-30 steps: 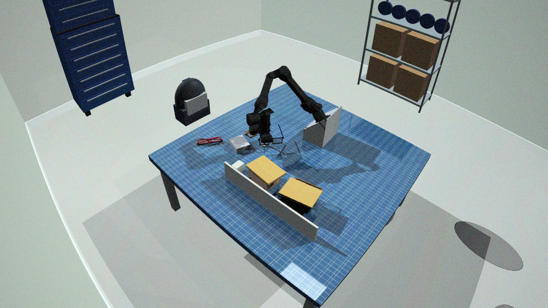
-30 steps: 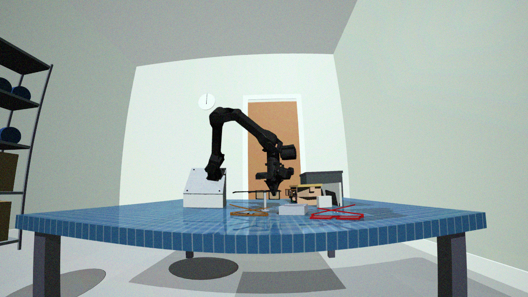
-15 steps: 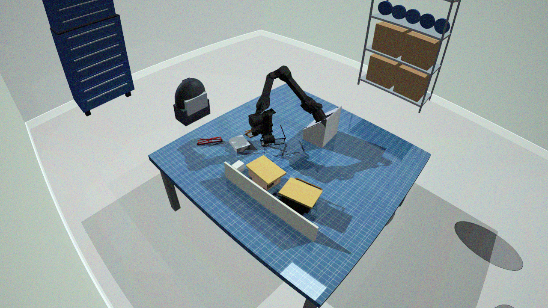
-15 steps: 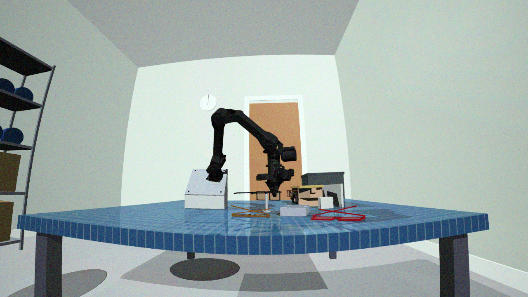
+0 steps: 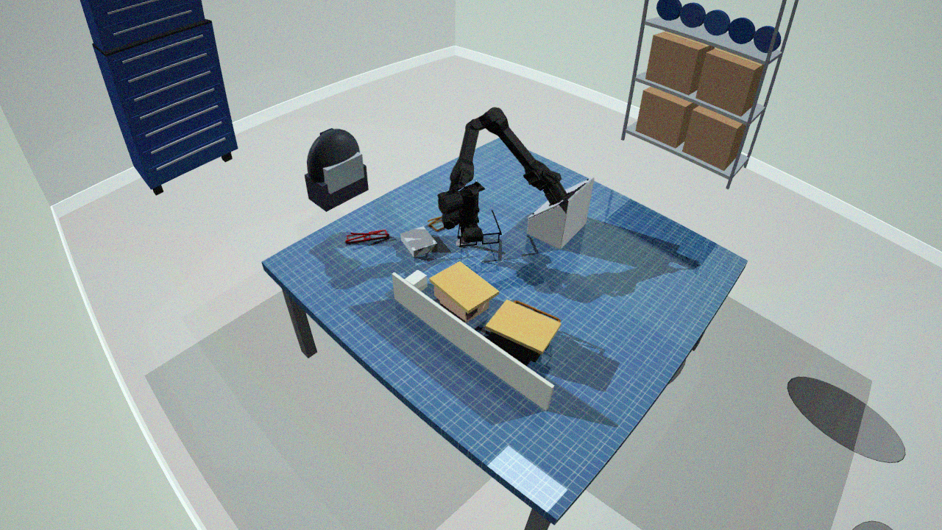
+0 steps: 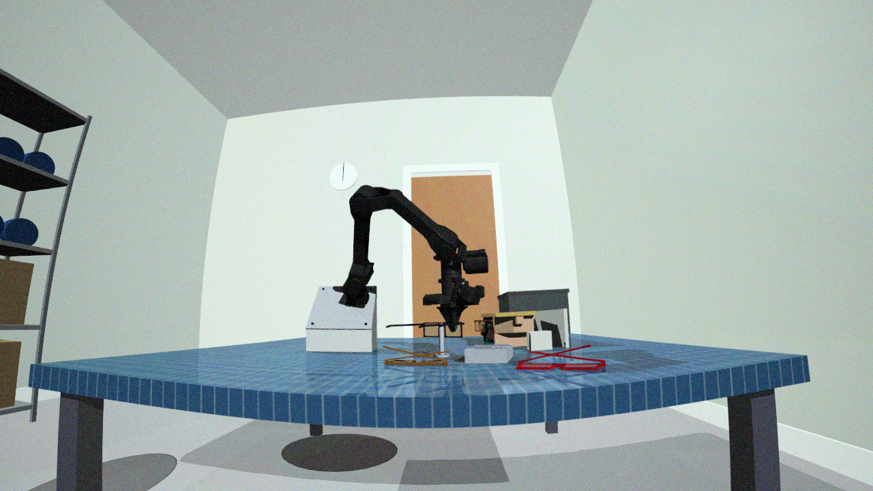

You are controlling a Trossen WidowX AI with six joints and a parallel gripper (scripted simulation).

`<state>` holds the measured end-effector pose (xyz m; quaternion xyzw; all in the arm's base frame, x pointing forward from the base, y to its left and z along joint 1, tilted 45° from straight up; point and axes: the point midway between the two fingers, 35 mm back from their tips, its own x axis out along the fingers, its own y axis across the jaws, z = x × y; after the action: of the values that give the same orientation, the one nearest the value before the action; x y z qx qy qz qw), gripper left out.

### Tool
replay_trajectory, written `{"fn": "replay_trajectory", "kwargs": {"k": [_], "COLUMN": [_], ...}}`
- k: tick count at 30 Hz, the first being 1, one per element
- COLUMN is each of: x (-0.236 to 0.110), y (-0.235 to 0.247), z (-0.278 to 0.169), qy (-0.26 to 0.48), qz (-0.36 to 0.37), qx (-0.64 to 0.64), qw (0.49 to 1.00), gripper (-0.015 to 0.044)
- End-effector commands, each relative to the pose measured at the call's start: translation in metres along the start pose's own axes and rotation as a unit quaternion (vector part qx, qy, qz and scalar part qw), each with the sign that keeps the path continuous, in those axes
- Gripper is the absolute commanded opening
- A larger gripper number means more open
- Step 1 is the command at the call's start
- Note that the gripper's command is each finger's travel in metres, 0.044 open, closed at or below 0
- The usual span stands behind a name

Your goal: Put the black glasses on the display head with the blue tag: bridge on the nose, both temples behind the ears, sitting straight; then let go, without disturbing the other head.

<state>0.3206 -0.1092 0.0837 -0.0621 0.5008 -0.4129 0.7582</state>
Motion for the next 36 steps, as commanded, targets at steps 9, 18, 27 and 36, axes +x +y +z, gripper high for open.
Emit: {"fn": "replay_trajectory", "kwargs": {"k": [9,18,27,36], "x": [0.001,0.001,0.001,0.001], "y": [0.002,0.004,0.004,0.004], "z": [-0.010,-0.015,-0.019,-0.017], "qy": [0.002,0.002,0.002,0.002], "qz": [-0.001,-0.001,-0.001,-0.001], "qx": [0.001,0.001,0.001,0.001], "qw": [1.000,1.000,1.000,1.000], "gripper": [0.0000,0.0000,0.0000,0.0000]}}
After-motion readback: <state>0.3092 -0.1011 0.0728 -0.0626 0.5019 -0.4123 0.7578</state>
